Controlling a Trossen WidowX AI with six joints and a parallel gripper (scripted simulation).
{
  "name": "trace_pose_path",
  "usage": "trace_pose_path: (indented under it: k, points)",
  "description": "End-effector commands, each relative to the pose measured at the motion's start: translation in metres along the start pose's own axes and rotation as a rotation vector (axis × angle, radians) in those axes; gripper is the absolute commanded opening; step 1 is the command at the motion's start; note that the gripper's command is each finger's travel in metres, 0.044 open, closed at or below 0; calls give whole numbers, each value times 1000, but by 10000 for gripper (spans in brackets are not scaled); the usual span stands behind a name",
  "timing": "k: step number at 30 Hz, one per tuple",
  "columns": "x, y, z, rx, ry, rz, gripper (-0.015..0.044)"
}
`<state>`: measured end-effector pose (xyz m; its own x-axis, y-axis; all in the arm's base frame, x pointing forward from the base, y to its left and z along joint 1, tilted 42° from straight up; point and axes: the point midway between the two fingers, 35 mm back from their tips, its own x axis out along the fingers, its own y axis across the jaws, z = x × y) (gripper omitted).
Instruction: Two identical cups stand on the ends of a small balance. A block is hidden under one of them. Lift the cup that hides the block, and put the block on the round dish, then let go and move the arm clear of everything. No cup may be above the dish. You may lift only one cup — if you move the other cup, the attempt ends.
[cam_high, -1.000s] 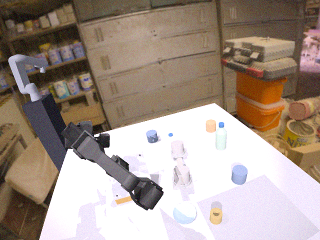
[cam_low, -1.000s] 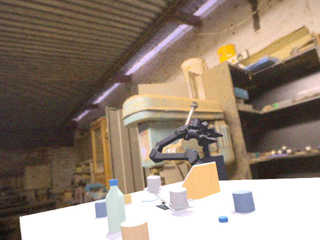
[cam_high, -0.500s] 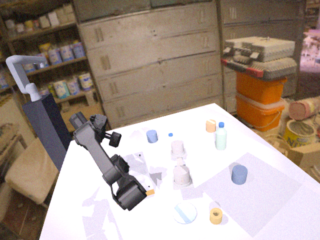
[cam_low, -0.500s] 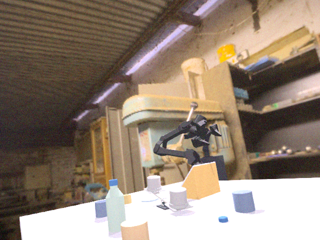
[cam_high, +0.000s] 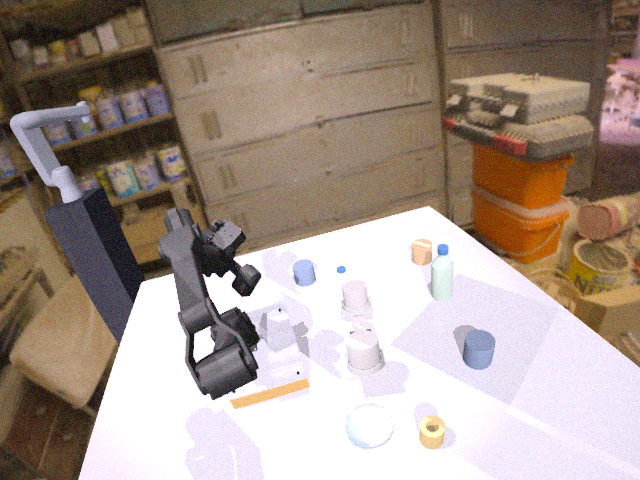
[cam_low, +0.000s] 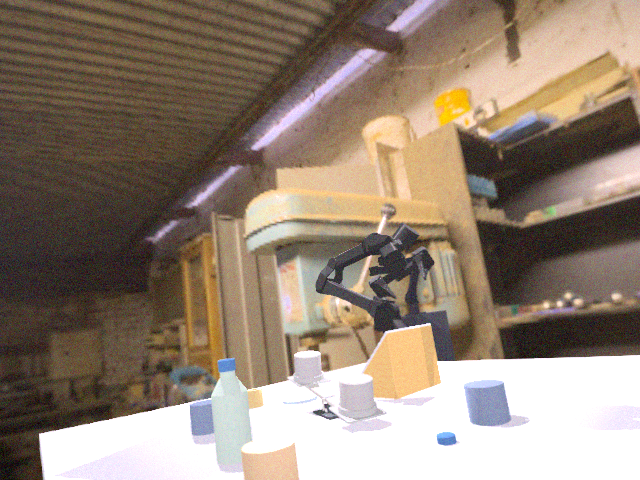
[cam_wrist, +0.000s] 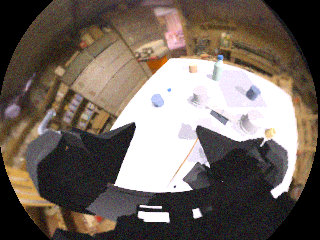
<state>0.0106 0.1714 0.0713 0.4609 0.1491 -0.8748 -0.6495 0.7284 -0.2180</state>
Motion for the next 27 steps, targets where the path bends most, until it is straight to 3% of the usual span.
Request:
trace_pose_path:
  k: [1, 27]
  points:
    - [8, -12, 10, 56, -14, -105, 440]
    - [45, -120, 63, 291, -118, -857, 440]
